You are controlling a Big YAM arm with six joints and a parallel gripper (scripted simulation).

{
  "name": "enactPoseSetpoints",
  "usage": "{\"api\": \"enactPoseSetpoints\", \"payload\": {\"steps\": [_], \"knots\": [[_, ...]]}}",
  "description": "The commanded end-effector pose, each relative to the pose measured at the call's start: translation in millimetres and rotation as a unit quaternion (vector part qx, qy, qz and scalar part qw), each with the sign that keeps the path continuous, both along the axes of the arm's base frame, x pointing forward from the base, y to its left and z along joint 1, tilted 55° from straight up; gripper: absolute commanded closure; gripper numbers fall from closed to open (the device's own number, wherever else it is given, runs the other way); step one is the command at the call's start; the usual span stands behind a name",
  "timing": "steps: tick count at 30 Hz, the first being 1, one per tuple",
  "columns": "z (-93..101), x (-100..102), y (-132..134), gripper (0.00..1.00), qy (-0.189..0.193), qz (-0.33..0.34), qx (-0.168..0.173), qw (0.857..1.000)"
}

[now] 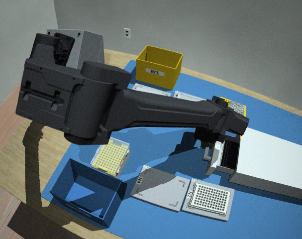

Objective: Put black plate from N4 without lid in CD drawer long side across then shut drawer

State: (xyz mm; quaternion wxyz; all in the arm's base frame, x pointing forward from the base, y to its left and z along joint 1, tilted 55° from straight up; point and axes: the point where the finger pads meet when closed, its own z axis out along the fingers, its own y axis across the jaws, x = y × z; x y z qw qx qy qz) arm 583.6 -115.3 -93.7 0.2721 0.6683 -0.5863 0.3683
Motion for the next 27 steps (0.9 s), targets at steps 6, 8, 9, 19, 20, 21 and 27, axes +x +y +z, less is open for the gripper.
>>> {"api": "enactPoseSetpoints", "payload": {"steps": [6, 8, 9, 19, 20, 21, 27], "knots": [[3.1, 22.1, 27.6, 1.00, -0.013, 0.019, 0.004, 1.000], [3.2, 24.0, 28.1, 1.00, -0.011, 0.019, 0.004, 1.000], [3.4, 25.2, 28.4, 1.00, -0.010, 0.019, 0.004, 1.000], [4.6, 36.1, 30.9, 1.00, -0.011, 0.019, 0.003, 1.000], [4.7, 37.0, 31.2, 1.00, -0.010, 0.019, 0.003, 1.000], [4.8, 38.3, 31.5, 1.00, -0.010, 0.019, 0.003, 1.000], [5.9, 46.9, 33.4, 1.00, -0.012, 0.019, 0.003, 1.000]]}}
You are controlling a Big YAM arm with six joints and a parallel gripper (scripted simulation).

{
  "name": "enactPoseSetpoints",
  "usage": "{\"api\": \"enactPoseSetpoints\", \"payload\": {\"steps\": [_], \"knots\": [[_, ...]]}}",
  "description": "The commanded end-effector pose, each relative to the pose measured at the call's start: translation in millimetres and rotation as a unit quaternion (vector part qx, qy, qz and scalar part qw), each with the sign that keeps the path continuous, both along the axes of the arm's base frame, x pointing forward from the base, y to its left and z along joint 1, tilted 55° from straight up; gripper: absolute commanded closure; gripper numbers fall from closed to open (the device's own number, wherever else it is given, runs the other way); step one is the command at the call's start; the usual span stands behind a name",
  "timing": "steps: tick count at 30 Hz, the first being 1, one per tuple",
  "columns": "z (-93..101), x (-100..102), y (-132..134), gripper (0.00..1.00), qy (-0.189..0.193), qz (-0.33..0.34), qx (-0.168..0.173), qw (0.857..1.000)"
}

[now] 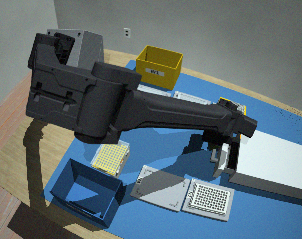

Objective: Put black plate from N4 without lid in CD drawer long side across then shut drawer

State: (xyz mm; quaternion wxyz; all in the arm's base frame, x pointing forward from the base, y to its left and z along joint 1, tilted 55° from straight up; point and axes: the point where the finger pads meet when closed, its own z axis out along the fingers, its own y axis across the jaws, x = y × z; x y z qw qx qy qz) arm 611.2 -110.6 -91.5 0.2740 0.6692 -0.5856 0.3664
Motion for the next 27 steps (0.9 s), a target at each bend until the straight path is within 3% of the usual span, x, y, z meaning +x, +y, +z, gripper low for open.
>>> {"api": "enactPoseSetpoints", "payload": {"steps": [1, 7, 9, 27], "knots": [[3.8, 20.5, 28.9, 1.00, -0.014, 0.019, 0.004, 1.000], [4.4, 25.8, 30.2, 1.00, -0.015, 0.019, 0.003, 1.000], [13.1, 32.6, 30.9, 1.00, -0.030, 0.020, 0.004, 0.999], [13.5, 32.7, 30.9, 1.00, -0.031, 0.020, 0.004, 0.999]]}}
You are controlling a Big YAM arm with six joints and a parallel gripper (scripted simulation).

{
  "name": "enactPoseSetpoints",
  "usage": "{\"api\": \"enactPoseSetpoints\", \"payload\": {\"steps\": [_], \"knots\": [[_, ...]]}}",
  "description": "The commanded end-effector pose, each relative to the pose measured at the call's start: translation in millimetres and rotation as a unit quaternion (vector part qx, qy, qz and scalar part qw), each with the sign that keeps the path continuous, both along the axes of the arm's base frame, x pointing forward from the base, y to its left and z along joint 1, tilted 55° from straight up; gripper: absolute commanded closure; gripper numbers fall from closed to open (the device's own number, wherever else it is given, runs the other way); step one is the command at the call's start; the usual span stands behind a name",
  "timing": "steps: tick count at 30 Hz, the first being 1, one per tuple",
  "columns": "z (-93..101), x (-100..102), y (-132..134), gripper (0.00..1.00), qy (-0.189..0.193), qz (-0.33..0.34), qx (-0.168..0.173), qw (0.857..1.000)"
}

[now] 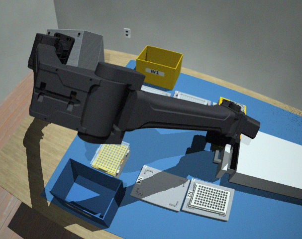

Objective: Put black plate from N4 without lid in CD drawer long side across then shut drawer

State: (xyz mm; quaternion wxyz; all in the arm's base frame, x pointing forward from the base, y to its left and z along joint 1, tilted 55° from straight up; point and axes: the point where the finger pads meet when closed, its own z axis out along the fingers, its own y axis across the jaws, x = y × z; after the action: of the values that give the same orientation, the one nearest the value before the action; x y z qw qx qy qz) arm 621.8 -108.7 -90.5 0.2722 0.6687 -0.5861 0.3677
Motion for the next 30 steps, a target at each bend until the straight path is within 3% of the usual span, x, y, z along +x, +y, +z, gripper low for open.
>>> {"api": "enactPoseSetpoints", "payload": {"steps": [1, 16, 18, 30], "knots": [[12.5, 22.1, 29.1, 1.00, -0.028, 0.020, 0.004, 0.999], [12.5, 22.1, 29.1, 1.00, -0.028, 0.020, 0.004, 0.999], [3.7, 18.0, 29.0, 1.00, -0.011, 0.019, 0.003, 1.000], [5.3, 32.9, 32.6, 1.00, -0.013, 0.019, 0.003, 1.000]]}}
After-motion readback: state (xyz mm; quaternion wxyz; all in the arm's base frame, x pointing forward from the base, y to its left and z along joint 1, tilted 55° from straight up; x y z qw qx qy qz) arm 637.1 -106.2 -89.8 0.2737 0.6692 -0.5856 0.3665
